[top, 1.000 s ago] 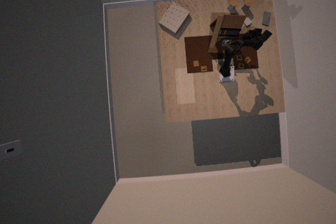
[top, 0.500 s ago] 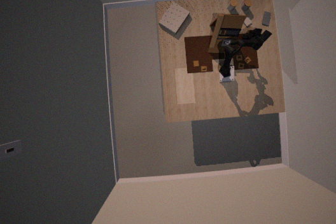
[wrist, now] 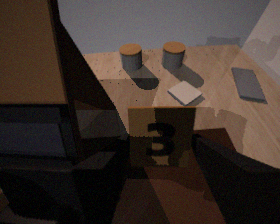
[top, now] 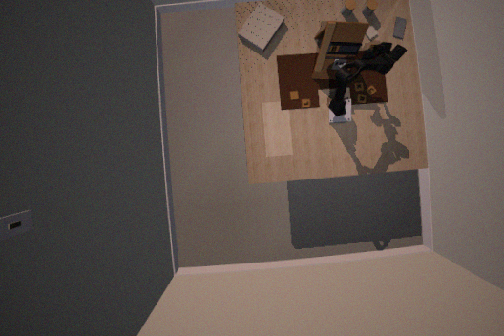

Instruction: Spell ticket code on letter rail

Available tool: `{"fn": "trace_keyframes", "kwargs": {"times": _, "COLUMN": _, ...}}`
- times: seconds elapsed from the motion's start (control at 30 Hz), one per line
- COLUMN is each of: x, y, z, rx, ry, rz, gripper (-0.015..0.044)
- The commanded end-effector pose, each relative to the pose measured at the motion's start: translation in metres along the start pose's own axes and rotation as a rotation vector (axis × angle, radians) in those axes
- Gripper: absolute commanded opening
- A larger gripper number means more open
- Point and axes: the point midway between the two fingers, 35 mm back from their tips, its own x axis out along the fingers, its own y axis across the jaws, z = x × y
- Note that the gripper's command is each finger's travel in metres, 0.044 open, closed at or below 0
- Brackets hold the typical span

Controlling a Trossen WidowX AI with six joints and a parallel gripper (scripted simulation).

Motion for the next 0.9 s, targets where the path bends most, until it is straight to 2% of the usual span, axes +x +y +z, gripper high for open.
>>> {"fn": "trace_keyframes", "kwargs": {"times": 0.0, "x": 0.001, "y": 0.002, "z": -0.004, "rx": 0.012, "ry": 0.005, "rz": -0.002, "gripper": 0.0}}
{"fn": "trace_keyframes", "kwargs": {"times": 0.87, "x": 0.001, "y": 0.015, "z": -0.006, "rx": 0.013, "ry": 0.005, "rz": -0.002, "gripper": 0.0}}
